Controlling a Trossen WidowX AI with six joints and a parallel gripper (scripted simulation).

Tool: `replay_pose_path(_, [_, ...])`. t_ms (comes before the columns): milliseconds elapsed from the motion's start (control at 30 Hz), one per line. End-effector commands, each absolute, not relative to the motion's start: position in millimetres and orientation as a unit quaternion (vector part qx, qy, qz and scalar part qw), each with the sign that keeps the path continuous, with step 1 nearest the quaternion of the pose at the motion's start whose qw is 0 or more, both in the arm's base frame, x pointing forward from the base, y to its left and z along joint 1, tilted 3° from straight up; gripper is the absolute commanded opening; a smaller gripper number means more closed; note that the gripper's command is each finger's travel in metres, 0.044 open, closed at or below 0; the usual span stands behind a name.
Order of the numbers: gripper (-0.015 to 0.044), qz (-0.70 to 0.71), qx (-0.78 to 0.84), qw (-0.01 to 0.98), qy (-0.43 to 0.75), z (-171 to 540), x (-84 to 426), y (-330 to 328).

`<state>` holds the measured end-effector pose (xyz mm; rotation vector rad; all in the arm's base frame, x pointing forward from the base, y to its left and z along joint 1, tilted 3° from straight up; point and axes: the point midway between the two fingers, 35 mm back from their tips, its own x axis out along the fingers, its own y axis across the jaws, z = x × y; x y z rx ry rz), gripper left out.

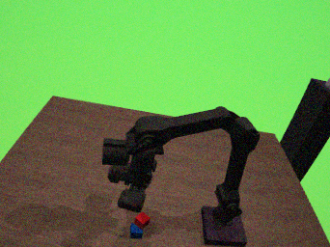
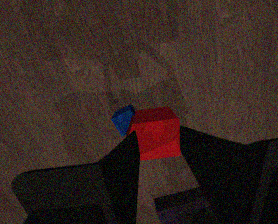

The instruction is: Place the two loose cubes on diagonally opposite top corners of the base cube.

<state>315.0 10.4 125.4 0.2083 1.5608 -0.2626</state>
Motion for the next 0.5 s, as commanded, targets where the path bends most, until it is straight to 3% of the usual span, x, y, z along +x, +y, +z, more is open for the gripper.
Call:
replay_pose_path(0, [0.0105, -0.049, 0.028, 0.707, 0.705, 126, 318, 21])
replay_pose_path(467, [0.0105, 0.156, -0.176, 0.685, 0.689, 123, 319, 52])
